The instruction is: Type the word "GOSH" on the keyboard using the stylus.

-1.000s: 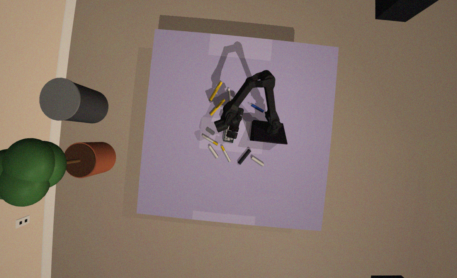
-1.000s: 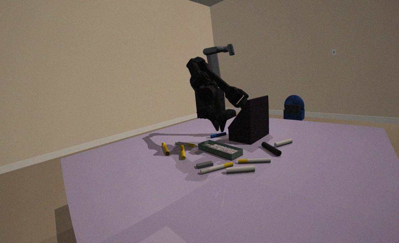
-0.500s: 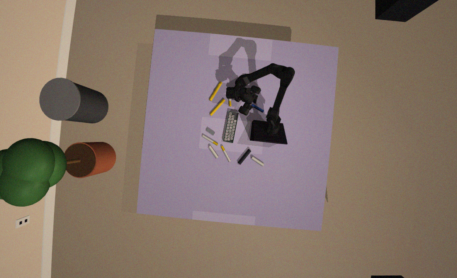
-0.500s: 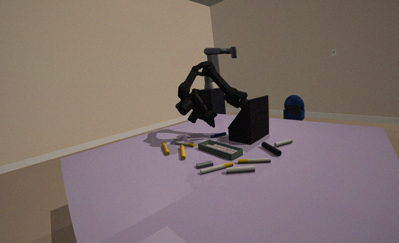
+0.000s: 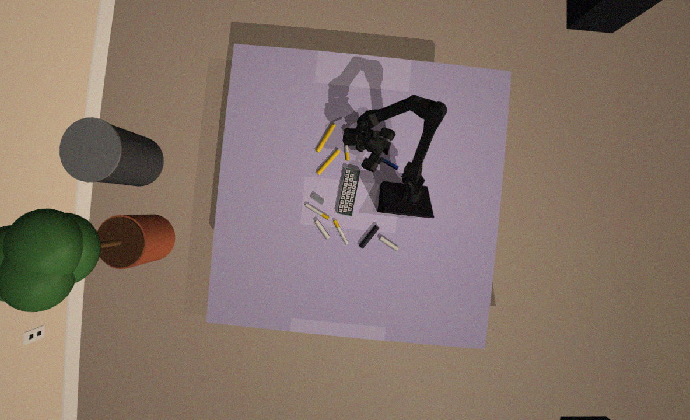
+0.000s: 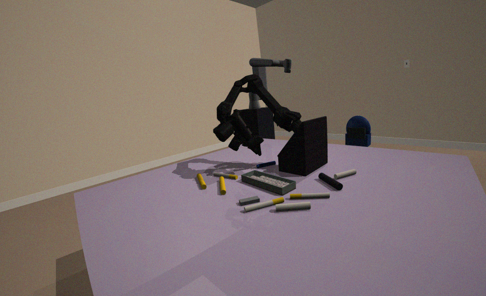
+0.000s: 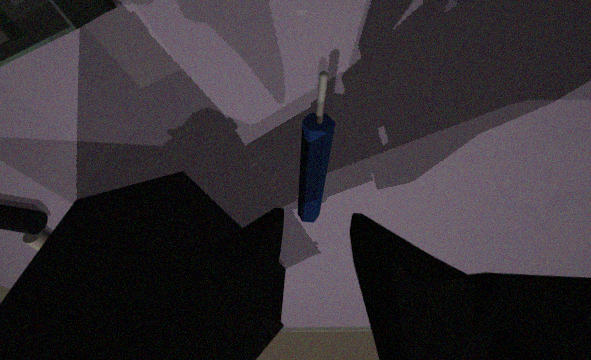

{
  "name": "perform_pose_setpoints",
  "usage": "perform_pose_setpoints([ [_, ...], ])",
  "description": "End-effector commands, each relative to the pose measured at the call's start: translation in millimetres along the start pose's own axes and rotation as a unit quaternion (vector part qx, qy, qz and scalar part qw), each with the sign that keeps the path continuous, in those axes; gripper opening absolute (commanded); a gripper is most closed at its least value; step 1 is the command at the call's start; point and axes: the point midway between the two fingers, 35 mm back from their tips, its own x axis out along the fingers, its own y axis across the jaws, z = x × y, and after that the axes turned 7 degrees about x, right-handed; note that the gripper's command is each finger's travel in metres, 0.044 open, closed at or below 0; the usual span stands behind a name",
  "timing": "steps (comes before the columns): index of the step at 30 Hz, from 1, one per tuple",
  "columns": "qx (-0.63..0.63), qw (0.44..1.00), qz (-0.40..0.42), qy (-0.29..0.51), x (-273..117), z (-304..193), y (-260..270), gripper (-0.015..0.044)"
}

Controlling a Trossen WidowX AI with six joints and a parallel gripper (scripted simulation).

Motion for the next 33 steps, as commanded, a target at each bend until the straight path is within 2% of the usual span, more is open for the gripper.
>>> perform_pose_setpoints([
  [1, -0.001, 1.000, -0.002, 0.002, 4, 1, 0, 0.0150],
  [33, -0.001, 1.000, -0.002, 0.001, 25, 12, 2, 0.0150],
])
